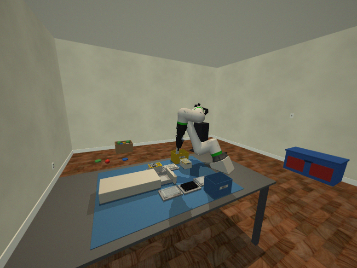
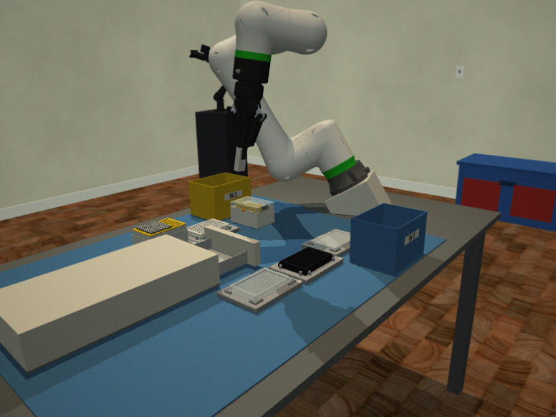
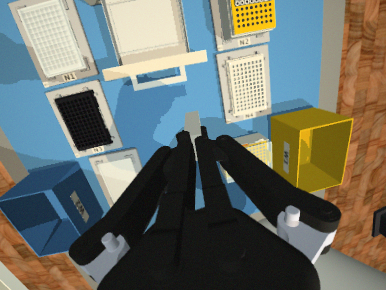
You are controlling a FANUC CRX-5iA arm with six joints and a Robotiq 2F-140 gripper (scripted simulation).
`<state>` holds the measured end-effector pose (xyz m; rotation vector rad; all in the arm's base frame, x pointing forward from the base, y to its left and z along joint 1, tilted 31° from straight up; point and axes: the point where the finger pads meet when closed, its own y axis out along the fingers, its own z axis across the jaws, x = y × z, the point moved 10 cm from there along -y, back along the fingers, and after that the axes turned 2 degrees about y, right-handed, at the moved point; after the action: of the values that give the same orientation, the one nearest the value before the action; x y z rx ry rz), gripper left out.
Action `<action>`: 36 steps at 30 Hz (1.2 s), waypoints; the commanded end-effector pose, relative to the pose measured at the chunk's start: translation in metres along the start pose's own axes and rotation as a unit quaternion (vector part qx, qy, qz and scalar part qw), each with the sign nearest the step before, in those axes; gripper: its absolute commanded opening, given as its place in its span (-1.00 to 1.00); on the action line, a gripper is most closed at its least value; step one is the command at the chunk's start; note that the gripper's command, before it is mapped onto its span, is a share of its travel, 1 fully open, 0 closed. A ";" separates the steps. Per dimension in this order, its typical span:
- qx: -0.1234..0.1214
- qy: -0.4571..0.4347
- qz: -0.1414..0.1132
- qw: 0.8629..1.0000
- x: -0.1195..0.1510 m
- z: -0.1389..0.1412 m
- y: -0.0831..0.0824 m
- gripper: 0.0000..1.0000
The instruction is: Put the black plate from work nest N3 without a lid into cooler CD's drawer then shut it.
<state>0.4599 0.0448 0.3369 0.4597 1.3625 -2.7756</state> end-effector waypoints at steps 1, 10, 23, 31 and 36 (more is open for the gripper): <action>-0.022 0.004 -0.015 1.000 0.005 -0.001 -0.002 -1.00; -0.062 0.008 -0.046 0.997 0.029 -0.011 -0.006 -1.00; -0.062 0.008 -0.046 0.997 0.042 -0.019 -0.009 -1.00; -0.062 0.015 -0.047 0.997 0.033 -0.021 0.004 0.73; -0.062 0.015 -0.047 0.997 0.026 -0.023 0.014 0.73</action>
<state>0.4363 0.0608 0.3111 0.4466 1.5903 -2.7460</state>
